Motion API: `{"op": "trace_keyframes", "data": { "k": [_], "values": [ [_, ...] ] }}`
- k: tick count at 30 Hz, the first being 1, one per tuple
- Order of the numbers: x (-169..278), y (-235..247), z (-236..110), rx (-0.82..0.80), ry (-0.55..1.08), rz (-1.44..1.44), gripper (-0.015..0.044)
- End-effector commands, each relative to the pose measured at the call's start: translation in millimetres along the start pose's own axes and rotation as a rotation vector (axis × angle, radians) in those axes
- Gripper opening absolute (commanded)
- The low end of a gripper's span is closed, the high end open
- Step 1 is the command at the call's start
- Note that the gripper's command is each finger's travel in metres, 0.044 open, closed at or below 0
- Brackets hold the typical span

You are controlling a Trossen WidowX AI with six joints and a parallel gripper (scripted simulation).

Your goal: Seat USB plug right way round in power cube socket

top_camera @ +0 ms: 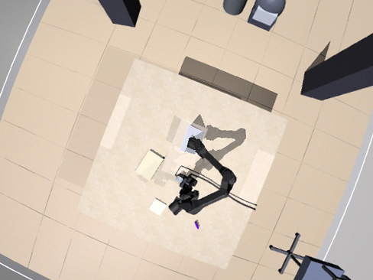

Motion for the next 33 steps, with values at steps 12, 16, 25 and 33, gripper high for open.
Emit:
{"op": "trace_keyframes", "data": {
  "k": [12,16,25,33],
  "values": [
    [-0.3,0.0,1.5,-0.001,-0.011,-0.001,0.0],
    [-0.4,0.0,1.9,-0.001,-0.014,-0.001,0.0],
    [-0.6,-0.1,3.0,-0.002,-0.021,-0.001,0.0],
    [-0.8,-0.1,3.9,-0.003,-0.028,-0.002,0.0]
  ]
}}
Point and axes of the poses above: the point midway between the two fingers, 35 mm back from their tips, its own z axis out along the fingers, its own y axis across the jaws, x = y × z, the point moved 6 cm from there along -z, back along the fingers, and after that the axes turned 6 degrees about z, right-handed, at the moved point
